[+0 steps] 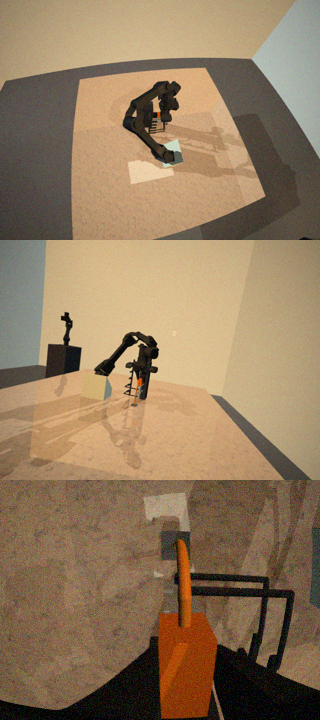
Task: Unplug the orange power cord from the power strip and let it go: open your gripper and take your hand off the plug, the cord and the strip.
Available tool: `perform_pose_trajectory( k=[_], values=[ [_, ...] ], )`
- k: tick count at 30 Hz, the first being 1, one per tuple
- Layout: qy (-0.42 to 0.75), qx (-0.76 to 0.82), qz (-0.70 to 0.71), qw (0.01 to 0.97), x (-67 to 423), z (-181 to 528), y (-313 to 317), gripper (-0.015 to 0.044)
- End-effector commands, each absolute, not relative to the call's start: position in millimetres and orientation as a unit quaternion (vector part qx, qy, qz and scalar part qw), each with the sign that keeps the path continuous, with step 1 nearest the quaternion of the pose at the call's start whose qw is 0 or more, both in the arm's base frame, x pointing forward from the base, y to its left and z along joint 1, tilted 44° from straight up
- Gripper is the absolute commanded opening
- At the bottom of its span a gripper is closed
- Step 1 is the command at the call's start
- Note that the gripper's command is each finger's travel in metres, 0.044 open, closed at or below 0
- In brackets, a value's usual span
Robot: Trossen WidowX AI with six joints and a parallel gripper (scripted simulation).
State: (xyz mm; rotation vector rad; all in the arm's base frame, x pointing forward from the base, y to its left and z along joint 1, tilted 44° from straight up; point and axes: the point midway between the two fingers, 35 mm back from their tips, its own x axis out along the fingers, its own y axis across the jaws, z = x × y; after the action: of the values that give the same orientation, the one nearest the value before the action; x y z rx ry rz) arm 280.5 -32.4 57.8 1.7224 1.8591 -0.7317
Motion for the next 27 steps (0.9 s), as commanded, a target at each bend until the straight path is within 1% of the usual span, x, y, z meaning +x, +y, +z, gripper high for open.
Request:
perform_pose_trajectory(
  k=[1,8,9,14,27],
  values=[
    [0.67,0.627,-0.293,0.268,280.5,39.3,-60.9,0.0],
    [0.67,0.627,-0.294,0.268,279.3,33.0,-70.4,0.0],
    [0.672,0.626,-0.293,0.267,278.6,37.4,-62.1,0.0026],
    [0.672,0.626,-0.293,0.267,278.6,37.4,-62.1,0.0157],
    [0.671,0.628,-0.293,0.266,279.3,42.4,-68.3,0.016]
  ],
)
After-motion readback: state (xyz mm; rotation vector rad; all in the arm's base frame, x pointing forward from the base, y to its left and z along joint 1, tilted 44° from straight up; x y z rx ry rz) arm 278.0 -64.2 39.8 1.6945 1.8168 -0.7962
